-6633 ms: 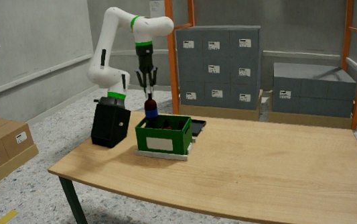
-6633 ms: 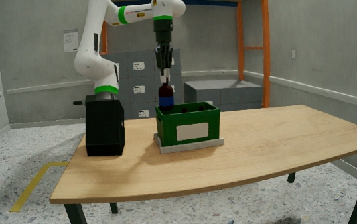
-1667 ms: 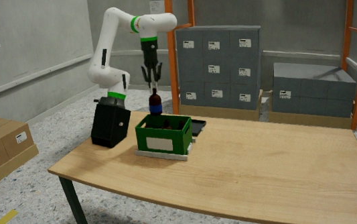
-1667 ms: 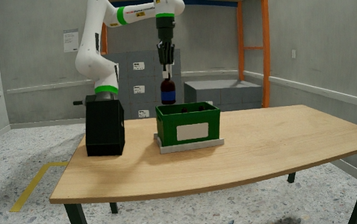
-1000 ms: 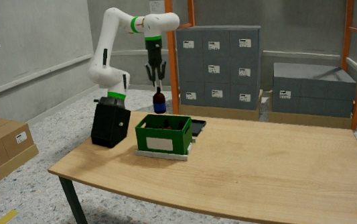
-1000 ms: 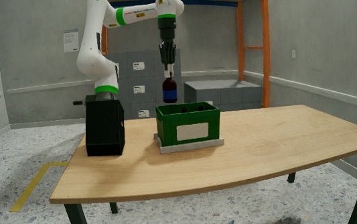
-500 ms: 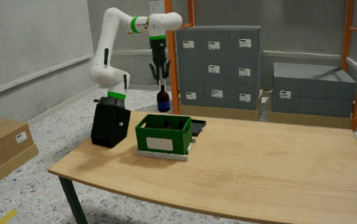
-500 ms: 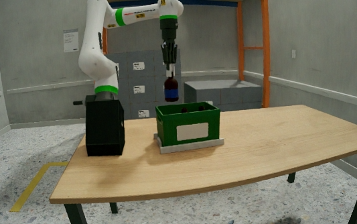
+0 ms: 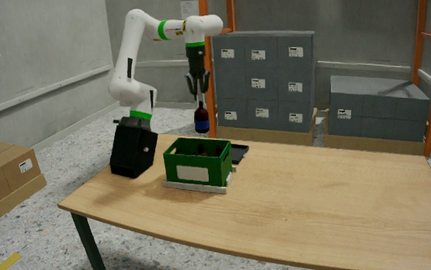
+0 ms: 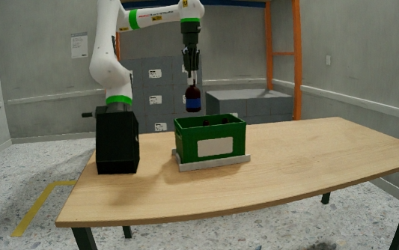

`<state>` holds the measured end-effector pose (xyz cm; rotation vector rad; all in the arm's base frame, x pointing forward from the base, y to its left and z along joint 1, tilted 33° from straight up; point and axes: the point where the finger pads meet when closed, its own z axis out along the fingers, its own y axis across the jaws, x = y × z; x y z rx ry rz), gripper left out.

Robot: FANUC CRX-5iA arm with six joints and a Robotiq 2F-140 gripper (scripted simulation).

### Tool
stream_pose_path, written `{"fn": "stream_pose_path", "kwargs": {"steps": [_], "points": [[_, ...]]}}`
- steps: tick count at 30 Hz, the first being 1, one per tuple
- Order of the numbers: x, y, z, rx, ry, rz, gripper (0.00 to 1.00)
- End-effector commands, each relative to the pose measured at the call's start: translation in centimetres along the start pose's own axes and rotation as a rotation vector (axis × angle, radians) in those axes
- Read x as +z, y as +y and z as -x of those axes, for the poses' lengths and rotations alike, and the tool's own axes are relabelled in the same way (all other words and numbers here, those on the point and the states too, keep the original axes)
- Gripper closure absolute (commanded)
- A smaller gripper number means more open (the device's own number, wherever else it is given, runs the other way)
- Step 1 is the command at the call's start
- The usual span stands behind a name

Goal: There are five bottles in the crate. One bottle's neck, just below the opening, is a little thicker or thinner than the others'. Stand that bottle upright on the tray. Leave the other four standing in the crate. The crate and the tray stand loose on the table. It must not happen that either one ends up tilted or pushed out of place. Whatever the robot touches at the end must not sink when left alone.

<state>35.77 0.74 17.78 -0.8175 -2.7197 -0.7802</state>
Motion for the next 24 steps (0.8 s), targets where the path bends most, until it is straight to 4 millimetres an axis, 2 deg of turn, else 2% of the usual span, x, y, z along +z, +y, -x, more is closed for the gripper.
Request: {"fn": "stream_pose_path", "kwargs": {"steps": [1,24], "points": [[-0.1,0.7,-0.2,0.000,-0.001,0.000,0.90],[-0.1,5.0,-1.5,0.000,-0.001,0.000,0.90]]}}
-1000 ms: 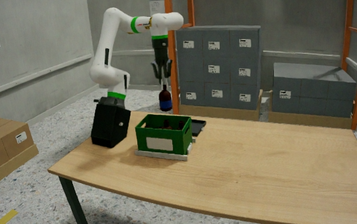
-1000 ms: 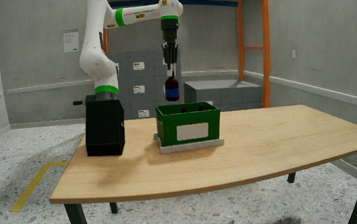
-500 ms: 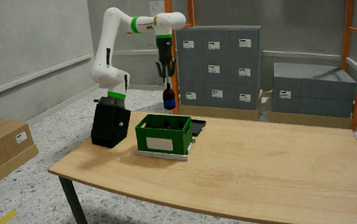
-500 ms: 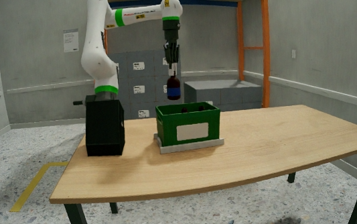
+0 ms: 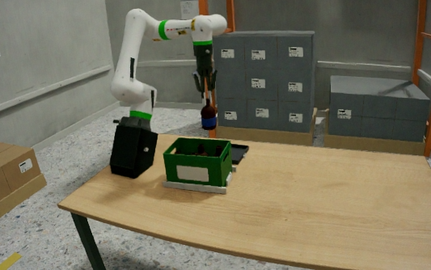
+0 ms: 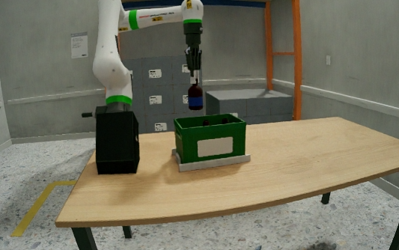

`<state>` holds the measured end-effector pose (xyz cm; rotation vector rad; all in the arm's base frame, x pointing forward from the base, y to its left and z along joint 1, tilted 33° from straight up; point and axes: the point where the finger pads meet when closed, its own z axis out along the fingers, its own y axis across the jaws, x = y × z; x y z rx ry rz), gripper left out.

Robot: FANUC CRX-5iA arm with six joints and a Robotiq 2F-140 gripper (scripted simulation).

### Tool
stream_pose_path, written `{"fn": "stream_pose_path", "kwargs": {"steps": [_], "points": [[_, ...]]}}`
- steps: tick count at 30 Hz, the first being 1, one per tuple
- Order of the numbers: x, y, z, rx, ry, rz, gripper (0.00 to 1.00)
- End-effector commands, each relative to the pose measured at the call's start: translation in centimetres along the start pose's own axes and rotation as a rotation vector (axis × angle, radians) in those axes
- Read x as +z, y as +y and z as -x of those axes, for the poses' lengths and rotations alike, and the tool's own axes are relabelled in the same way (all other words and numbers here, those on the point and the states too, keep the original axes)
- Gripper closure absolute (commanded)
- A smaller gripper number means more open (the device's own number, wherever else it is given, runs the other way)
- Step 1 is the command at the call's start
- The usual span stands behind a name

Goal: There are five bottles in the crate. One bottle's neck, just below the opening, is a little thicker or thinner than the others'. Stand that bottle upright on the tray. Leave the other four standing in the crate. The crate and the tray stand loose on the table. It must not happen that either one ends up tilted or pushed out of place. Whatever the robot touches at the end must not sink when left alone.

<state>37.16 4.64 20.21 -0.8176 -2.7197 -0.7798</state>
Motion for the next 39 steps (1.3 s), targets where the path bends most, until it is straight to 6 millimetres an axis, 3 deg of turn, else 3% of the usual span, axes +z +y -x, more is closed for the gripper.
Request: {"fn": "stream_pose_path", "kwargs": {"steps": [1,39], "points": [[-0.1,0.6,-0.1,0.000,-0.001,0.000,0.90],[-0.1,6.4,-2.0,0.000,-0.001,0.000,0.90]]}}
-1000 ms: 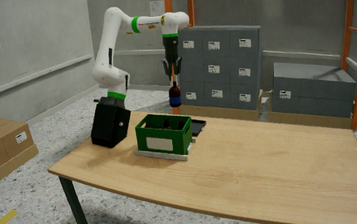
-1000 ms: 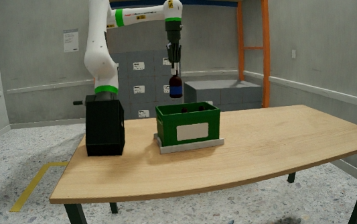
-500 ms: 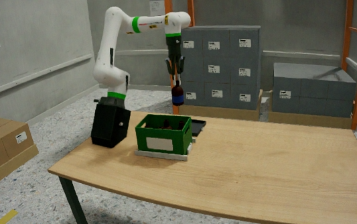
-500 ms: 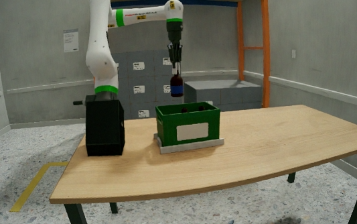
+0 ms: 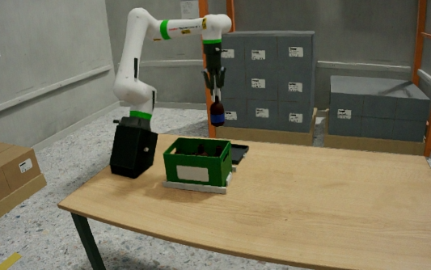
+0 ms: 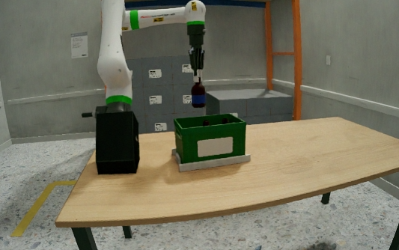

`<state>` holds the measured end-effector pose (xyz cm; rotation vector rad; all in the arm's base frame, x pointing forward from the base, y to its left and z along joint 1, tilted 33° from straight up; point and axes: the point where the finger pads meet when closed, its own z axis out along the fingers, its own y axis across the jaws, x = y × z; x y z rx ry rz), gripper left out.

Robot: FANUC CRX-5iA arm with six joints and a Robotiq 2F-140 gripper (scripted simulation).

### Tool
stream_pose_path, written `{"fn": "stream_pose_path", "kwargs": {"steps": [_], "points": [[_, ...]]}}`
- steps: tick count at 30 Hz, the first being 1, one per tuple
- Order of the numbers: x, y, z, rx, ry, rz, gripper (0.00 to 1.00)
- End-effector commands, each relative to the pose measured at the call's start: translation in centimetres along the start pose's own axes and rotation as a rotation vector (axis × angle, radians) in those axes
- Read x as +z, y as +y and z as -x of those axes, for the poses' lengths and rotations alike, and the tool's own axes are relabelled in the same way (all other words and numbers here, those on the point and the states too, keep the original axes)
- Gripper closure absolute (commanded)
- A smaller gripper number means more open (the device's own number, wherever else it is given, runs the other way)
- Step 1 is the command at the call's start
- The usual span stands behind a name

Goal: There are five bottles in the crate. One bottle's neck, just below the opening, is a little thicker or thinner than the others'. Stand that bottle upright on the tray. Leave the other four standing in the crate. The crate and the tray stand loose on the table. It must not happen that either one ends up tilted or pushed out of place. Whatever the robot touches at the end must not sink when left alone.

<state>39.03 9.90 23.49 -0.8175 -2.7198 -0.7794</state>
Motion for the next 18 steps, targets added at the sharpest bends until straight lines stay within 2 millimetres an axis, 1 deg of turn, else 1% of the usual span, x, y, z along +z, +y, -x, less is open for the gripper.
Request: {"fn": "stream_pose_path", "kwargs": {"steps": [1,18], "points": [[-0.1,0.3,-0.1,0.000,-0.001,0.000,0.90],[-0.1,1.6,-0.5,0.000,-0.001,0.000,0.90]]}}
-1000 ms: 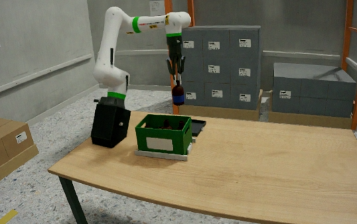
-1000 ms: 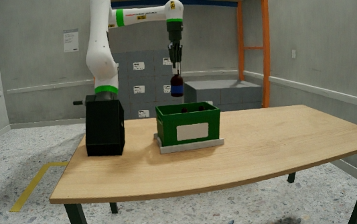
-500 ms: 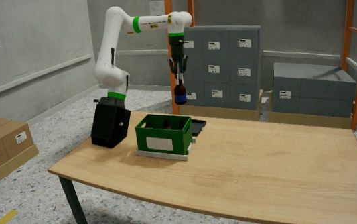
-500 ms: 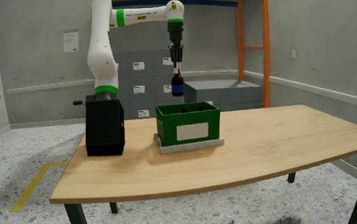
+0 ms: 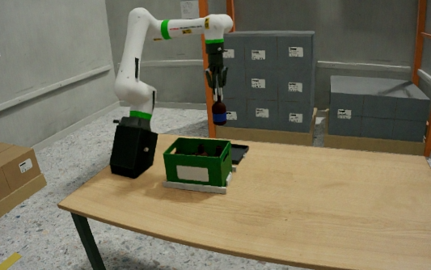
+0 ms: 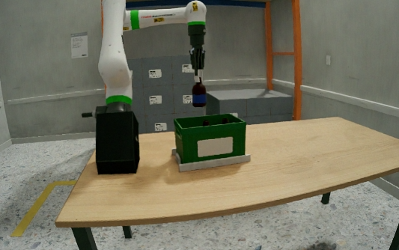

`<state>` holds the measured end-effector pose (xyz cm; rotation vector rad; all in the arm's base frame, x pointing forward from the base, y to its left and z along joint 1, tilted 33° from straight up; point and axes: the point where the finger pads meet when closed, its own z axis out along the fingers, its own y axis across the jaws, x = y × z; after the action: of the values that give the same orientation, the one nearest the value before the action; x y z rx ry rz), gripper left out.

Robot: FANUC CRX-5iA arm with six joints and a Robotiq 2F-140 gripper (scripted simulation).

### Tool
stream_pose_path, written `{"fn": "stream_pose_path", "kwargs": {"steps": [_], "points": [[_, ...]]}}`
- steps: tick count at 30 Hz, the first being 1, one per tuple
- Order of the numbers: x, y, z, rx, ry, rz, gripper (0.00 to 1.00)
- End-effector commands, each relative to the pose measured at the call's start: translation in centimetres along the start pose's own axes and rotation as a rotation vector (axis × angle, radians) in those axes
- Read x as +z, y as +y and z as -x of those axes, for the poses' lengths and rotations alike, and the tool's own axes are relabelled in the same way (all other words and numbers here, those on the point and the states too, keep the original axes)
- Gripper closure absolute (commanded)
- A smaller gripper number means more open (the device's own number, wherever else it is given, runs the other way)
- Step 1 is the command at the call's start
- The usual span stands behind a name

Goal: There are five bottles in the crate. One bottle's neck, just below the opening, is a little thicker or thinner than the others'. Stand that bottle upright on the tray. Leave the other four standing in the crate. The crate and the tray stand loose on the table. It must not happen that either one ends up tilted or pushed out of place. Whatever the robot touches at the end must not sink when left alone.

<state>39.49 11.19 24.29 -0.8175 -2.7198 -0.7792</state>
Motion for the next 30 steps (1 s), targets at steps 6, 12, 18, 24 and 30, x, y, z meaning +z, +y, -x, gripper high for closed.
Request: {"fn": "stream_pose_path", "kwargs": {"steps": [6,12,18,24,30], "points": [[-0.07,0.37,-0.08,0.000,-0.001,0.000,0.90],[-0.07,0.55,-0.13,0.000,-0.001,0.000,0.90],[-0.07,0.67,-0.18,0.000,-0.001,0.000,0.90],[-0.07,0.72,-0.19,0.000,-0.001,0.000,0.90],[-0.07,0.74,-0.20,0.000,-0.001,0.000,0.90]]}}
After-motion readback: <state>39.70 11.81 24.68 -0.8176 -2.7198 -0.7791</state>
